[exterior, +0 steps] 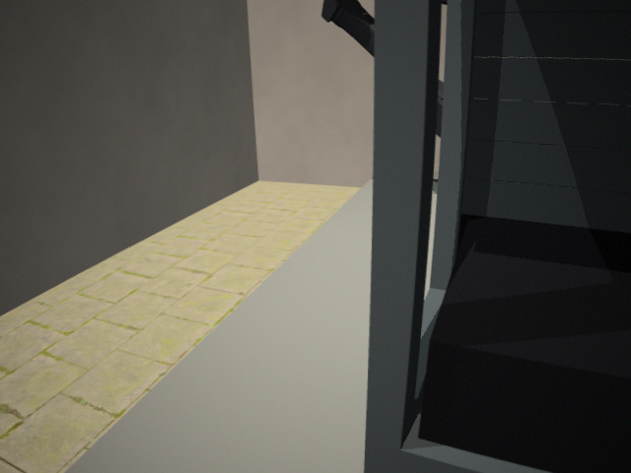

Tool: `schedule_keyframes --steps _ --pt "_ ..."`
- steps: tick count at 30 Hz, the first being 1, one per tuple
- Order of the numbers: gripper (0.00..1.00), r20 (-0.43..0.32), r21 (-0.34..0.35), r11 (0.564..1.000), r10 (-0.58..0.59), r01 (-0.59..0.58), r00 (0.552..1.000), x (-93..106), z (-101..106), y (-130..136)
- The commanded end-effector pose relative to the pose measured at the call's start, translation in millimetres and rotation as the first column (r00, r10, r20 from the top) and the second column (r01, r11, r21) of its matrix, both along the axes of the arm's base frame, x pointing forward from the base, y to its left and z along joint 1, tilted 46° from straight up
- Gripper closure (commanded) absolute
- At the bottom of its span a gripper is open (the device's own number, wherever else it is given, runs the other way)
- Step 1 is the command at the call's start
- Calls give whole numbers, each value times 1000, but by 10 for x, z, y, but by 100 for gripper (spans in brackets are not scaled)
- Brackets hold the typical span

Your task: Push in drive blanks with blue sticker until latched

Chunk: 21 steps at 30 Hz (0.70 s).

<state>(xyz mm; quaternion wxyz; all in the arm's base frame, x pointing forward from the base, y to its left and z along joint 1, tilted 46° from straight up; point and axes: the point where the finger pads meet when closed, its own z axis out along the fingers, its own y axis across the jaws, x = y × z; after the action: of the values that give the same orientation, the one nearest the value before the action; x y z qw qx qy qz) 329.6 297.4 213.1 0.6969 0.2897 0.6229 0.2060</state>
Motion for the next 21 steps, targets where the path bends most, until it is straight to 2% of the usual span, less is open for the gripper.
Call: schedule_keyframes --steps 1,6,21 --pt "0 43 78 997 9 -12 999 13 164 233" --pt "0 35 70 997 9 -12 999 -31 71 217" --pt "0 37 72 997 1 -3 999 1 77 195"
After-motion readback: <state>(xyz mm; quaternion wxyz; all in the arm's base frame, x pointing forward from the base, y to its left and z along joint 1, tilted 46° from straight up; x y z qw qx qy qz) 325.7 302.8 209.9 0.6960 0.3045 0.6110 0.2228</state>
